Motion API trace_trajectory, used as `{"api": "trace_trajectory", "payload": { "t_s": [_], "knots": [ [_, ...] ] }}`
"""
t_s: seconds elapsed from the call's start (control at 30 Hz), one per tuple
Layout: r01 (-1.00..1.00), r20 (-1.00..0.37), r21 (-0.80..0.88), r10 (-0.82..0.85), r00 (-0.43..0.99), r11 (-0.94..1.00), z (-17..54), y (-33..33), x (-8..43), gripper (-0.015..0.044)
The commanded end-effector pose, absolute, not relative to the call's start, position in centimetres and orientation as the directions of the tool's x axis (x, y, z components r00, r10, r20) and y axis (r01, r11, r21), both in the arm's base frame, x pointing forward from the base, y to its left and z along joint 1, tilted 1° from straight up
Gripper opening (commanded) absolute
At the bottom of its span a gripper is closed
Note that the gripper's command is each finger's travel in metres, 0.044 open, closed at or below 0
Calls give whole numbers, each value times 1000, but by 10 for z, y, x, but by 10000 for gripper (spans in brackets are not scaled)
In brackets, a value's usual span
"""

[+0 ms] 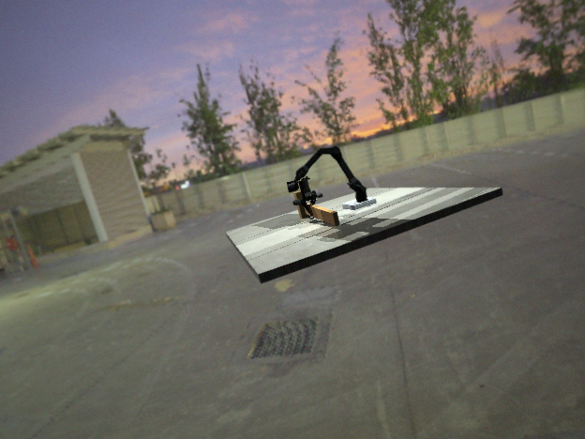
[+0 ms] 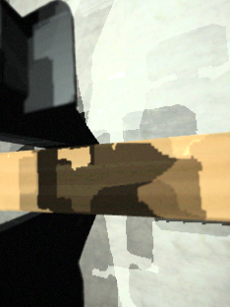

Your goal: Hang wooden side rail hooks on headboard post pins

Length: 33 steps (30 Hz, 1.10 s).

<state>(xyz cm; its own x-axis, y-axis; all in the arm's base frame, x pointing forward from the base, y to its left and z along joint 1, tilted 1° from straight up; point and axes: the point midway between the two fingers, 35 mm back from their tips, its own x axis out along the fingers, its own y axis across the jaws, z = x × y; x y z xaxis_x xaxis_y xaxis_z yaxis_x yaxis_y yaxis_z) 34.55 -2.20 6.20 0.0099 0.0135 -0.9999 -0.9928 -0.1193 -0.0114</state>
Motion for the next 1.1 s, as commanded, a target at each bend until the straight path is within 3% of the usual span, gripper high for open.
{"api": "trace_trajectory", "payload": {
  "t_s": [0.0, 1.07],
  "knots": [
    [-993, -1000, -30, 13, 28, -116, 65, -23, 351, 0],
    [-993, -1000, -30, 13, 29, -116, 65, -26, 354, 0]
  ]
}}
